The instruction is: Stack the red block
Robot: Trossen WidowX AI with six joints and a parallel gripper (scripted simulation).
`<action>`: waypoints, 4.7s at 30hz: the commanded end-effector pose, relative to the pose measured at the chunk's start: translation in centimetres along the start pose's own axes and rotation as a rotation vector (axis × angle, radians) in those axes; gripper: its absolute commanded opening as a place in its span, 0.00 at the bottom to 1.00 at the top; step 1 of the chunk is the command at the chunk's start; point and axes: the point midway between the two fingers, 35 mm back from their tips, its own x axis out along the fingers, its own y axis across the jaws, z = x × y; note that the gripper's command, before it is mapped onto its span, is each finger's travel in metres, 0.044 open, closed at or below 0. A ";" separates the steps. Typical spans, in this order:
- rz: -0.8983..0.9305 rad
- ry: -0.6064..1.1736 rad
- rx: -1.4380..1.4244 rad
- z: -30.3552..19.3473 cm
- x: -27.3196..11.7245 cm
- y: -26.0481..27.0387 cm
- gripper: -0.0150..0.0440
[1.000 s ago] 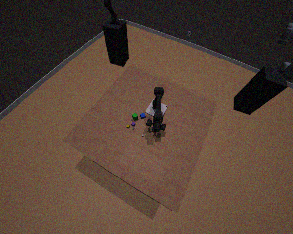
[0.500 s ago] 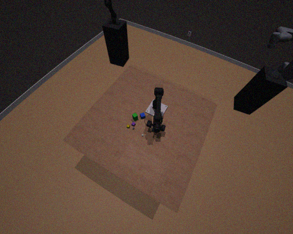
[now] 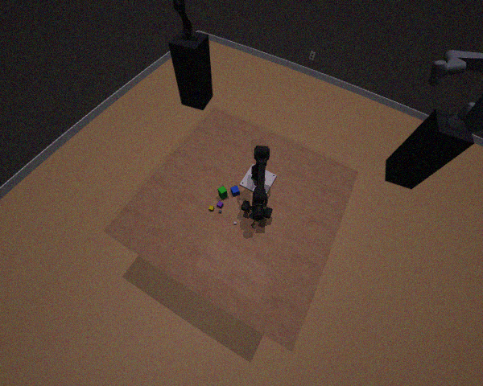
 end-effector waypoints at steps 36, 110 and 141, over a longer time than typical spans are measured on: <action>-0.006 0.008 -0.006 -0.3 1.3 -0.1 0.50; -0.018 0.012 -0.006 -0.9 -10.5 -15.1 0.25; -0.029 0.014 -0.007 -6.5 -10.6 -25.3 0.25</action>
